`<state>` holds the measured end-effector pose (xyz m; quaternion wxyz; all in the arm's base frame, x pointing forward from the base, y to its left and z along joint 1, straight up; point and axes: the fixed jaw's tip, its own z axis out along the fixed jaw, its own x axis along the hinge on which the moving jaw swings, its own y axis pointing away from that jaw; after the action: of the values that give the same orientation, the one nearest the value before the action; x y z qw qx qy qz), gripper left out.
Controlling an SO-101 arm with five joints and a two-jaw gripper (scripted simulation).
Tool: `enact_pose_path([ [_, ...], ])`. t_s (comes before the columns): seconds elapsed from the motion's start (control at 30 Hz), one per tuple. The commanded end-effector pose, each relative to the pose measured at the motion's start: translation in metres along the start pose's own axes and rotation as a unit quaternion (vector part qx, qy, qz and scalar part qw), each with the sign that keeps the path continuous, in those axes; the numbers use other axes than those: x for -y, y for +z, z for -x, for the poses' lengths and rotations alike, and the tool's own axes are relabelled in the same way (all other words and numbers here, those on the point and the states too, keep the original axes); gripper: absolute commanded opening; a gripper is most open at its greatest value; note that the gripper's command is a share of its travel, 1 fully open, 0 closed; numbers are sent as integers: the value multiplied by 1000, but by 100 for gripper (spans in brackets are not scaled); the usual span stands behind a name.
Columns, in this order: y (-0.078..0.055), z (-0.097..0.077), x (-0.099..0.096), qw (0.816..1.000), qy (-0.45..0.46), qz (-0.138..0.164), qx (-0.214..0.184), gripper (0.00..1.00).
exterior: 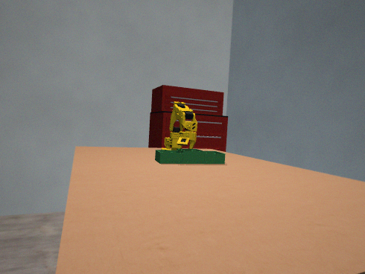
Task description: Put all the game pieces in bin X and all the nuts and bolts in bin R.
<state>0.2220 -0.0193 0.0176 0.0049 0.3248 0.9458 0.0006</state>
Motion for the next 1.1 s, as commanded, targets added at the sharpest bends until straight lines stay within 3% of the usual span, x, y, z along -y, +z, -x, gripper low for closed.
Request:
enact_pose_path([
  [0.0,-1,2,-5,1000,-2,9,14,22],
  [0.27,0,2,-5,1000,-2,9,14,22],
  [0.3,8,1,-4,1000,-2,3,4,22],
  [1.07,8,1,-4,1000,-2,3,4,21],
])
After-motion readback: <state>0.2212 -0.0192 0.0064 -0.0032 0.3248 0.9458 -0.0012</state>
